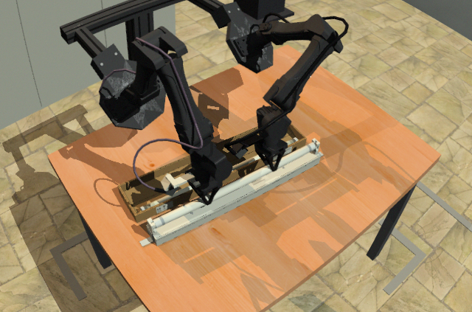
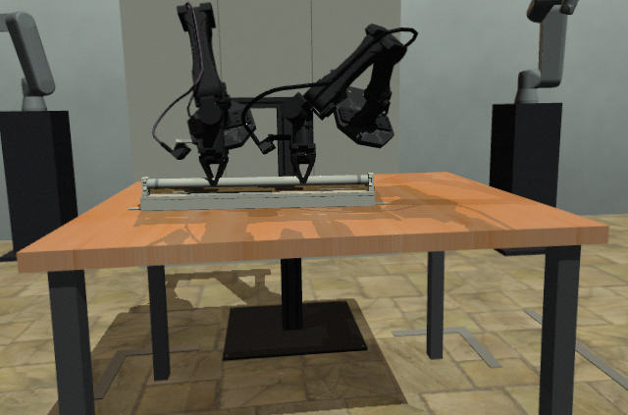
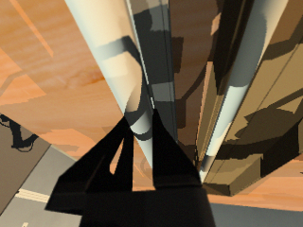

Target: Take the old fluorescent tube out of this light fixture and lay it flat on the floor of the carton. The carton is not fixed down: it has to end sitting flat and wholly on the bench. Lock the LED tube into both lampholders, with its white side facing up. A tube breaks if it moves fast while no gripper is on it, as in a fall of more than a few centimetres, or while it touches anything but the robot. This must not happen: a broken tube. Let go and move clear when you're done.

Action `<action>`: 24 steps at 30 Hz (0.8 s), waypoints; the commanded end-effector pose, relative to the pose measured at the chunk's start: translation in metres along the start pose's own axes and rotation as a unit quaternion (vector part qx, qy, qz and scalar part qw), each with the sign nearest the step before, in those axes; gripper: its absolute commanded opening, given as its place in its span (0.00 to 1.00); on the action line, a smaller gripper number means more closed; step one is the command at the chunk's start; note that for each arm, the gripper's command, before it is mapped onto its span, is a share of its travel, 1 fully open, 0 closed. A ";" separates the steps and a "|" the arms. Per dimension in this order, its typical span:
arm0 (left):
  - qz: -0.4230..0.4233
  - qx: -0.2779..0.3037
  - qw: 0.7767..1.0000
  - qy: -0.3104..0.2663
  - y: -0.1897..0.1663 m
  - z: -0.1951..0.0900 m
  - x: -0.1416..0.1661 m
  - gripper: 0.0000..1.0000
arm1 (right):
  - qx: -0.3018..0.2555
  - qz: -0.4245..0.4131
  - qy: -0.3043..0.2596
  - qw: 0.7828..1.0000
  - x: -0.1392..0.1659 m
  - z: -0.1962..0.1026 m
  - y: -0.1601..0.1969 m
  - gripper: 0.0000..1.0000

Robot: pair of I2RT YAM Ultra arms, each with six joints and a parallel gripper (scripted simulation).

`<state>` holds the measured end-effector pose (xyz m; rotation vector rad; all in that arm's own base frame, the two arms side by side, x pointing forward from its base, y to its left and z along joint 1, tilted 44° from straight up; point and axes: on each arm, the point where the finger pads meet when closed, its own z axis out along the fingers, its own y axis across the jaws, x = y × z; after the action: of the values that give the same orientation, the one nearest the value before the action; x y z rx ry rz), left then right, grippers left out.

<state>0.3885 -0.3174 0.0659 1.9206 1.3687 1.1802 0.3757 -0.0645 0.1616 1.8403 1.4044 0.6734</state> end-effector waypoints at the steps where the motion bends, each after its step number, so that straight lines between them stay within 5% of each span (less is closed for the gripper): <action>1: 0.028 -0.003 1.000 -0.008 -0.008 -0.016 -0.006 0.11 | 0.014 -0.003 -0.007 1.000 -0.001 -0.008 -0.013 0.11; 24: 0.040 -0.065 0.997 -0.001 -0.018 -0.010 -0.012 0.11 | -0.058 -0.009 -0.008 0.998 -0.001 -0.008 -0.009 0.11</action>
<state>0.3885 -0.3172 0.0659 1.8432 1.2697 1.2347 0.3757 -0.0643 0.1616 1.7496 1.3381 0.7394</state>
